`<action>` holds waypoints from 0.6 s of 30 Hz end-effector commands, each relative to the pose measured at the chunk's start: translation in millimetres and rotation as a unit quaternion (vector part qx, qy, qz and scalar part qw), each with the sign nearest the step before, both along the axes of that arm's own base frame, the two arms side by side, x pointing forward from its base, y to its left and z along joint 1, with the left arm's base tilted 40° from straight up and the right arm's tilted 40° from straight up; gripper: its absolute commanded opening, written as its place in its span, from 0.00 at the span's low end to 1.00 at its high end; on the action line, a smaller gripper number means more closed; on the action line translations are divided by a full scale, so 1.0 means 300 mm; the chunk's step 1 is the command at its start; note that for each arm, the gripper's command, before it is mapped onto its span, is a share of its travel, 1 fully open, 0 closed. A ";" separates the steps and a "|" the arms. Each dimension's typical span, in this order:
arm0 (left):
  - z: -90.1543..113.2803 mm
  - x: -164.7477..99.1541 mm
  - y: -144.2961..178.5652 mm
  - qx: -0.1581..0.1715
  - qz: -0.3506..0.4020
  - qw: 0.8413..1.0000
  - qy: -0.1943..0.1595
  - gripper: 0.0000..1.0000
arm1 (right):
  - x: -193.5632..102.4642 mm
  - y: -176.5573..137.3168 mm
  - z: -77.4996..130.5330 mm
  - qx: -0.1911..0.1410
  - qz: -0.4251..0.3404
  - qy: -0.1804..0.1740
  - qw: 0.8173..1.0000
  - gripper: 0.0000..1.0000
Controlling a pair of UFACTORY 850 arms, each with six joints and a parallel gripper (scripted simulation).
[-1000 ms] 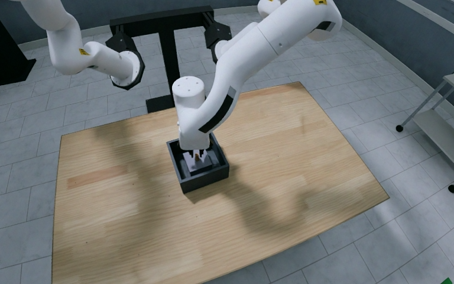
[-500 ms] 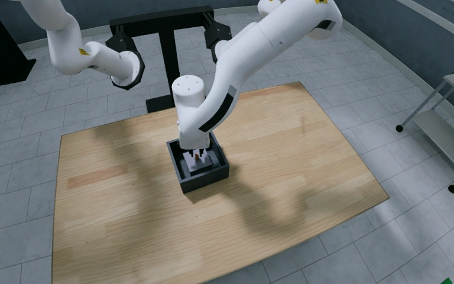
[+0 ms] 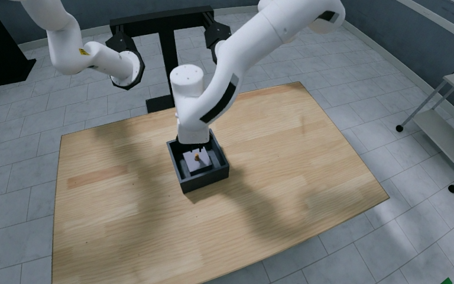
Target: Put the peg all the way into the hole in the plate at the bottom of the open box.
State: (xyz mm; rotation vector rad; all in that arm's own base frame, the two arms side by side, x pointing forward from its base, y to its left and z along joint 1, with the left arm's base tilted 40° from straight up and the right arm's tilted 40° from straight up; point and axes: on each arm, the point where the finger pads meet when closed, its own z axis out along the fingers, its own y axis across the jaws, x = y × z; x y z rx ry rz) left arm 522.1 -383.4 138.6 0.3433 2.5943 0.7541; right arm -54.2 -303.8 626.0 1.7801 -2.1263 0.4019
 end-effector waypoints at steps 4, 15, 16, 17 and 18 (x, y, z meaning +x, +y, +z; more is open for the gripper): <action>0.079 -0.045 -0.047 0.000 0.000 1.000 0.000 0.29 | 0.000 0.000 0.003 -0.001 0.000 0.000 1.000 1.00; 0.113 -0.065 -0.067 0.000 0.000 1.000 0.000 0.29 | 0.000 0.000 0.003 -0.001 0.000 0.000 1.000 1.00; 0.113 -0.065 -0.067 0.000 0.000 1.000 0.000 0.29 | 0.000 0.000 0.003 -0.001 0.000 0.000 1.000 1.00; 0.113 -0.065 -0.067 0.000 0.000 1.000 0.000 0.29 | 0.000 0.000 0.003 -0.001 0.000 0.000 1.000 1.00; 0.113 -0.065 -0.067 0.000 0.000 1.000 0.000 0.29 | 0.000 0.000 0.003 -0.001 0.000 0.000 1.000 1.00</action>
